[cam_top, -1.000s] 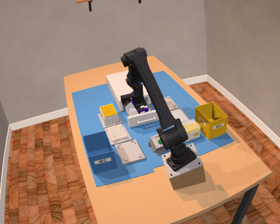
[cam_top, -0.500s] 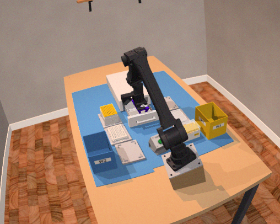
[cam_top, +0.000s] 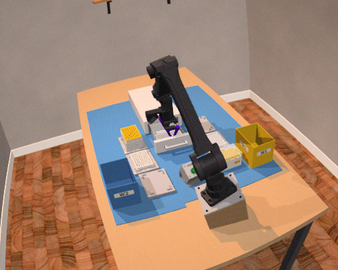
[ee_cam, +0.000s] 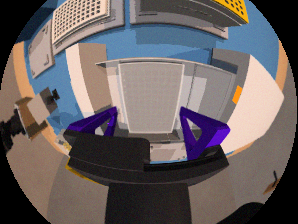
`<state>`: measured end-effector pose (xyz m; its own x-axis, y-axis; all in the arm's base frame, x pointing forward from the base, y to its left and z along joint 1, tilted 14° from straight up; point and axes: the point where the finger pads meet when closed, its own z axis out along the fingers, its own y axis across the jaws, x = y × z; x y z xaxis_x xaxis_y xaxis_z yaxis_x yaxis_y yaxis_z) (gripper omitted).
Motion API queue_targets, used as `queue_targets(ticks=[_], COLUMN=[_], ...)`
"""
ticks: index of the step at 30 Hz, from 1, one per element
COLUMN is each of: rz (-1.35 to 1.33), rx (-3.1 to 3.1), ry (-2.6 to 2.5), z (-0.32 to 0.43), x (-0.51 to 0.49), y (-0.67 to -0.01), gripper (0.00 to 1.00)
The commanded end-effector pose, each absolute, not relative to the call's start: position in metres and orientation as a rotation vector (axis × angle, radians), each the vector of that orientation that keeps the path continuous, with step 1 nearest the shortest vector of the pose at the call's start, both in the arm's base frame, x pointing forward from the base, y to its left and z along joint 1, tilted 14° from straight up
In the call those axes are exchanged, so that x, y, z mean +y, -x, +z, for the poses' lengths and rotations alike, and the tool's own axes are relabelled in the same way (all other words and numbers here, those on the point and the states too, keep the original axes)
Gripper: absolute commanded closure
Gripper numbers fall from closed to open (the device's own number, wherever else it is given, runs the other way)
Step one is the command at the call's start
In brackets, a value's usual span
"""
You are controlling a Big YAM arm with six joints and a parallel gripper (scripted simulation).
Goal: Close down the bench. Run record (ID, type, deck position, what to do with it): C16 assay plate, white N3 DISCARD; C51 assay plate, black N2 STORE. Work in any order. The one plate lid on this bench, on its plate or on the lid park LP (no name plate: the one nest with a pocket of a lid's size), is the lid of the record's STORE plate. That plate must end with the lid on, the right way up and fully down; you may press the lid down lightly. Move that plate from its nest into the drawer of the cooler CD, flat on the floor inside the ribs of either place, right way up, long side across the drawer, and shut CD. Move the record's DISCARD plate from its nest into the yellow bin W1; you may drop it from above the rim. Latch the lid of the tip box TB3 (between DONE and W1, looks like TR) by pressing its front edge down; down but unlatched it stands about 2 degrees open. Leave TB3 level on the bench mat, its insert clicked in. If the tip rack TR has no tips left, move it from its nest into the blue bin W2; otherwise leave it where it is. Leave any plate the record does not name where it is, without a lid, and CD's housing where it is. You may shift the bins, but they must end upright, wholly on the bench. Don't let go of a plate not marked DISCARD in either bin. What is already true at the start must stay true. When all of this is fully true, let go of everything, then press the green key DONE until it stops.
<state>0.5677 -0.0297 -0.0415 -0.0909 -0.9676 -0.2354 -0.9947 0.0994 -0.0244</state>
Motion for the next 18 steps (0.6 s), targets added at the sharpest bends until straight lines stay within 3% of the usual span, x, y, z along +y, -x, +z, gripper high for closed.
queue_targets(ticks=[1, 18], rz=[0.104, 0.102], rx=[2.137, 2.137], ry=[1.937, 1.938], z=[0.004, 0.025], x=[-0.046, -0.051], y=[-0.597, -0.595], gripper=[0.0, 0.0])
